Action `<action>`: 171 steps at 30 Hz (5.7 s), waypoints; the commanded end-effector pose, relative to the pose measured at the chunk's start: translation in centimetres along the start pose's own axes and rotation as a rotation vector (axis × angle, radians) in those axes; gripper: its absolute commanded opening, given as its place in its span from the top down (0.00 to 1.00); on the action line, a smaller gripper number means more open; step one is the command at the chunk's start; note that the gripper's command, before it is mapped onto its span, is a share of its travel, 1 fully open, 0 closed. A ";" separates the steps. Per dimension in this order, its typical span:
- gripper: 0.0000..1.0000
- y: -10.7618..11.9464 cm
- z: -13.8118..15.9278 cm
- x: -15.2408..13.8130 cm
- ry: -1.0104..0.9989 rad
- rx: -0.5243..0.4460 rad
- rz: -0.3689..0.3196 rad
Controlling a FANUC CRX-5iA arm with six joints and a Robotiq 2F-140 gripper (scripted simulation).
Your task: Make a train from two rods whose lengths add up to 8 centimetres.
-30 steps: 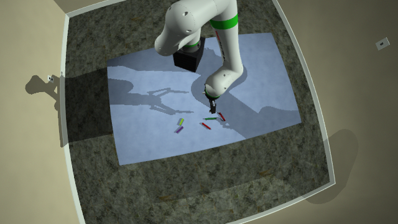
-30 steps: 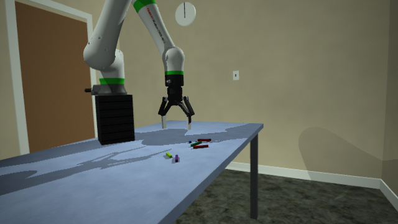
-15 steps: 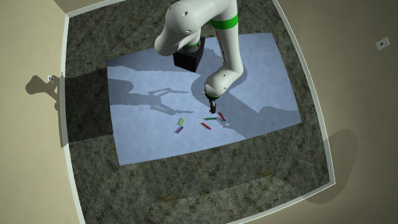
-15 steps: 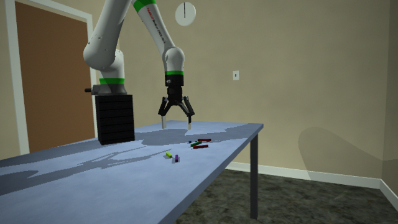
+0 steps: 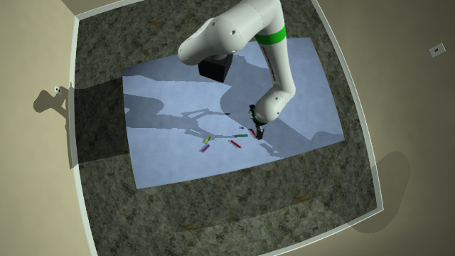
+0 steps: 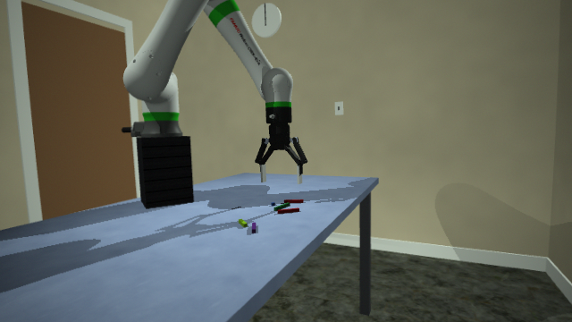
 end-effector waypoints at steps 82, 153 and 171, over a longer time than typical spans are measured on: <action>0.00 -0.1 -0.5 0.7 -0.001 0.000 -0.004; 0.00 -0.2 2.6 2.1 1.842 0.004 -0.003; 0.00 -0.2 3.6 2.5 2.401 0.005 -0.002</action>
Point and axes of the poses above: the point where the finger pads meet when closed, its own y axis back along the fingers, its own x axis across the jaws, z = x × y, the point moved 5 cm from there along y, back along the fingers, and after that the axes turned 5 degrees about y, right-handed, at the moved point
